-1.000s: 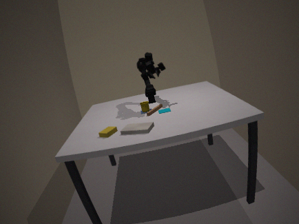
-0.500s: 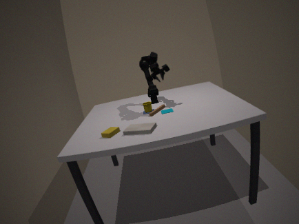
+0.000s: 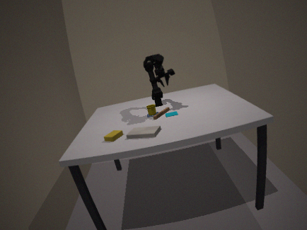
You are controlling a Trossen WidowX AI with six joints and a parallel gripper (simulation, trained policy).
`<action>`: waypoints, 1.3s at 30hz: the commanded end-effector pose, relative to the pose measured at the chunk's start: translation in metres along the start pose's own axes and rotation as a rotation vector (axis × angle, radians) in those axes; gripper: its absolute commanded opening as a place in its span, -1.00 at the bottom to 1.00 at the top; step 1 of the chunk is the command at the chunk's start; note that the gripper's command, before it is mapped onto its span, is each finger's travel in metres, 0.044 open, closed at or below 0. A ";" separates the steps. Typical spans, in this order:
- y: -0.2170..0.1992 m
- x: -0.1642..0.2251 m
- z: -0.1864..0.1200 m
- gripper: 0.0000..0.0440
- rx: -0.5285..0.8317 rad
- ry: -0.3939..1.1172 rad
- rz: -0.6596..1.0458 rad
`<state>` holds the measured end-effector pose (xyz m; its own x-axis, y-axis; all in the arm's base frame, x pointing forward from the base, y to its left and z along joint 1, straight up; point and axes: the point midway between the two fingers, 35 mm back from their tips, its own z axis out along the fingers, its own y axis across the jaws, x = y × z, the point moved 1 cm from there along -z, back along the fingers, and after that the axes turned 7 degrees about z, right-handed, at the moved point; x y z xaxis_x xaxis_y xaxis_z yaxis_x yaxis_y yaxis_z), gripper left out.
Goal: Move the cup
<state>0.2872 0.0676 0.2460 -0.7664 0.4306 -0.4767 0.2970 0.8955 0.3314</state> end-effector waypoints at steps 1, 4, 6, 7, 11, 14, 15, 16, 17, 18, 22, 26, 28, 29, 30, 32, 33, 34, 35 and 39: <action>-0.003 0.001 0.002 -0.42 0.034 0.034 0.001; -0.006 0.003 0.003 -0.42 0.065 0.071 -0.002; -0.008 0.005 0.004 -0.42 0.086 0.094 -0.005; -0.009 0.005 0.004 -0.42 0.096 0.106 -0.007; -0.014 0.007 0.006 -0.42 0.137 0.152 -0.014; -0.019 0.009 0.007 -0.43 0.166 0.186 -0.021; -0.020 0.009 0.007 -0.43 0.176 0.198 -0.024; -0.022 0.010 0.008 -0.43 0.186 0.209 -0.026; -0.023 0.010 0.009 -0.44 0.196 0.220 -0.029; -0.025 0.011 0.009 -0.44 0.205 0.232 -0.032; -0.032 0.013 0.012 -0.46 0.243 0.277 -0.043; -0.040 0.015 0.015 -0.45 0.279 0.321 -0.053; -0.044 0.016 0.017 -0.45 0.296 0.341 -0.057; -0.046 0.017 0.018 -0.45 0.305 0.352 -0.059; -0.048 0.018 0.019 -0.45 0.313 0.362 -0.061; -0.052 0.019 0.021 -0.44 0.329 0.381 -0.063; -0.055 0.019 0.021 -0.44 0.337 0.391 -0.064; -0.057 0.020 0.022 -0.44 0.345 0.400 -0.064; -0.059 0.020 0.023 -0.44 0.352 0.409 -0.065; -0.067 0.023 0.026 -0.44 0.379 0.444 -0.064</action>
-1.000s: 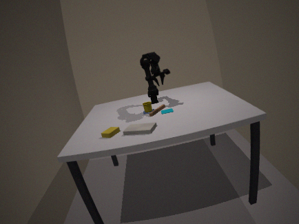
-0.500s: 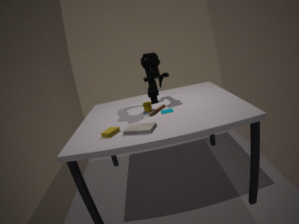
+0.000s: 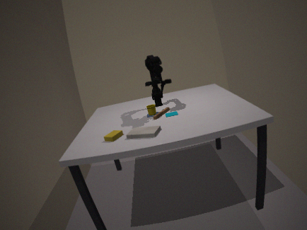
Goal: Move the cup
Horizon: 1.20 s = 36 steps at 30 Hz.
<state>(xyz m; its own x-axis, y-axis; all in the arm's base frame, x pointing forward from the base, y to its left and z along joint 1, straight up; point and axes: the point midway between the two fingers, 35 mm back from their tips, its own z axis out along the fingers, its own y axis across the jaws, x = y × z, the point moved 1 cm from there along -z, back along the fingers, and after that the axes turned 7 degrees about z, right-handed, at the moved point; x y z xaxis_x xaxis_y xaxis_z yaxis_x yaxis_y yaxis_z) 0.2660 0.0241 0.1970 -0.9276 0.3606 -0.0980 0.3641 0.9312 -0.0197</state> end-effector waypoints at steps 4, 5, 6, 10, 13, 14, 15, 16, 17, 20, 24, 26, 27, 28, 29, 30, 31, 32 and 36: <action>-0.010 0.001 0.012 -0.42 0.042 0.056 -0.001; -0.012 0.001 0.014 -0.42 0.046 0.062 0.000; -0.013 0.001 0.015 -0.41 0.050 0.068 0.001; -0.019 0.001 0.023 -0.38 0.065 0.087 0.005; -0.024 0.001 0.029 -0.35 0.074 0.099 0.007; -0.025 0.001 0.031 -0.34 0.077 0.103 0.007; -0.027 0.001 0.034 -0.33 0.079 0.107 0.008; -0.028 0.001 0.036 -0.32 0.082 0.111 0.008; -0.029 0.001 0.038 -0.31 0.084 0.114 0.008; -0.034 0.000 0.045 -0.29 0.091 0.125 0.006; -0.039 0.000 0.054 -0.26 0.098 0.138 0.001; -0.042 0.000 0.059 -0.24 0.101 0.144 -0.003; -0.043 0.000 0.061 -0.24 0.102 0.146 -0.005; -0.044 0.000 0.063 -0.23 0.103 0.149 -0.007; -0.045 0.000 0.066 -0.23 0.104 0.152 -0.010; -0.046 0.001 0.068 -0.22 0.104 0.154 -0.013; -0.047 0.001 0.070 -0.22 0.105 0.157 -0.016; -0.048 0.001 0.073 -0.22 0.106 0.159 -0.020; -0.052 0.001 0.083 -0.21 0.107 0.169 -0.037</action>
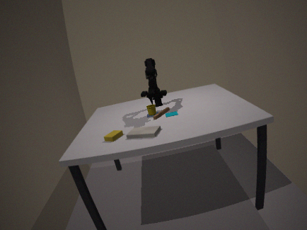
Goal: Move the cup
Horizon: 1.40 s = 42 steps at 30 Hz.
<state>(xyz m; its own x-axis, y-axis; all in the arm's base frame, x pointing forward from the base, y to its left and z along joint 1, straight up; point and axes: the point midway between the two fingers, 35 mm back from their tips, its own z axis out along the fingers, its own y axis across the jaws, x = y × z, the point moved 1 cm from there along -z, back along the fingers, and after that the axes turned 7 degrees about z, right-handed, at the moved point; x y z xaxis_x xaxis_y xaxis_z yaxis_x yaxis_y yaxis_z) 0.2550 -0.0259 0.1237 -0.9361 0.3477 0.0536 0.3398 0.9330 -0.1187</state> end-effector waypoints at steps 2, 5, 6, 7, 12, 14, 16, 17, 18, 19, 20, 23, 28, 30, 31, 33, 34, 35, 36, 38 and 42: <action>-0.003 0.000 0.015 -0.20 0.009 0.022 -0.023; -0.005 0.000 0.023 -0.20 0.009 0.028 -0.043; -0.005 -0.001 0.026 -0.19 0.009 0.029 -0.051; -0.005 -0.001 0.029 -0.19 0.008 0.031 -0.059; -0.005 -0.001 0.044 -0.19 0.001 0.039 -0.107; -0.005 -0.001 0.049 -0.20 -0.003 0.040 -0.130; -0.005 -0.002 0.053 -0.35 -0.005 0.037 -0.154; -0.005 -0.003 0.054 -0.45 -0.006 0.034 -0.167; -0.005 -0.003 0.055 -0.57 -0.006 0.032 -0.179; -0.005 -0.004 0.055 -0.67 -0.005 0.030 -0.191; -0.005 -0.005 0.055 -0.78 -0.005 0.027 -0.202; -0.006 -0.008 0.053 -0.96 -0.006 0.016 -0.230; -0.006 -0.016 0.042 -0.93 -0.017 -0.017 -0.261; -0.006 -0.018 0.037 -0.94 -0.022 -0.026 -0.268; -0.005 -0.019 0.035 -0.94 -0.024 -0.031 -0.270; -0.005 -0.021 0.029 -0.95 -0.029 -0.041 -0.275; -0.004 -0.022 0.027 -0.95 -0.031 -0.047 -0.276; -0.004 -0.024 0.024 -0.95 -0.033 -0.053 -0.277; -0.003 -0.025 0.021 -0.95 -0.035 -0.058 -0.279; -0.001 -0.027 0.016 -0.93 -0.039 -0.070 -0.281; 0.003 -0.032 0.005 -0.91 -0.046 -0.095 -0.286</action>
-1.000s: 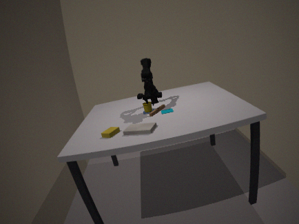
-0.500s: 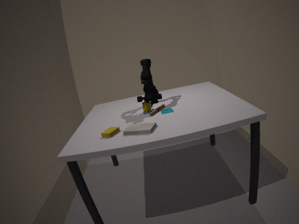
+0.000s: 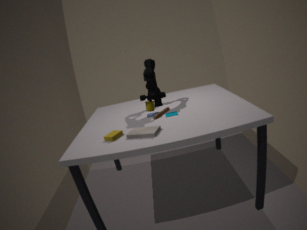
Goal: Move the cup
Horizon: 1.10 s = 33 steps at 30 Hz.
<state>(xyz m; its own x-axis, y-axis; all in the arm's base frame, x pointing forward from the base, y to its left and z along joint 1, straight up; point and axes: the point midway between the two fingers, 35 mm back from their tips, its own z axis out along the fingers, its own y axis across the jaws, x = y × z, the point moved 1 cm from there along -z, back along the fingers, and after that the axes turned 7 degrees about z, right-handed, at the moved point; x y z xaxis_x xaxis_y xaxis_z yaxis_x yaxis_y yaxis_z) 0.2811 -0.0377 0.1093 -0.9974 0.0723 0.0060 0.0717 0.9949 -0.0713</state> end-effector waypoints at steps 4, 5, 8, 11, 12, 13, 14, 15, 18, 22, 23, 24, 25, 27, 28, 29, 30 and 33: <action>0.007 -0.012 -0.016 -0.90 -0.007 -0.046 -0.016; 0.009 -0.014 -0.018 -0.90 -0.007 -0.051 -0.018; 0.014 -0.019 -0.023 -0.91 -0.009 -0.069 -0.026; 0.022 -0.024 -0.027 -0.94 -0.012 -0.088 -0.035; 0.024 -0.026 -0.028 -0.94 -0.013 -0.094 -0.038; 0.027 -0.028 -0.029 -0.95 -0.014 -0.101 -0.041; 0.030 -0.030 -0.030 -0.95 -0.015 -0.107 -0.044; 0.033 -0.031 -0.030 -0.96 -0.016 -0.113 -0.047; 0.043 -0.036 -0.031 -0.97 -0.020 -0.130 -0.057; 0.056 -0.041 -0.032 -0.99 -0.025 -0.151 -0.071; 0.059 -0.042 -0.031 -0.99 -0.026 -0.156 -0.074; 0.063 -0.043 -0.031 -1.00 -0.028 -0.160 -0.077; 0.066 -0.045 -0.031 -1.00 -0.029 -0.164 -0.081; 0.073 -0.046 -0.030 -1.00 -0.032 -0.172 -0.087; 0.077 -0.047 -0.029 -1.00 -0.034 -0.176 -0.090; 0.080 -0.048 -0.029 -1.00 -0.035 -0.179 -0.094; 0.084 -0.048 -0.028 -1.00 -0.037 -0.182 -0.097; 0.095 -0.050 -0.026 -1.00 -0.042 -0.190 -0.106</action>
<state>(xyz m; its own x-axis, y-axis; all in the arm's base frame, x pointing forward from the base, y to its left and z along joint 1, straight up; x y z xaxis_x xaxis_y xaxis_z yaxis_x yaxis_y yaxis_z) 0.3356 0.0474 0.1316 -0.9834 -0.0405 -0.1769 -0.0336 0.9986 -0.0417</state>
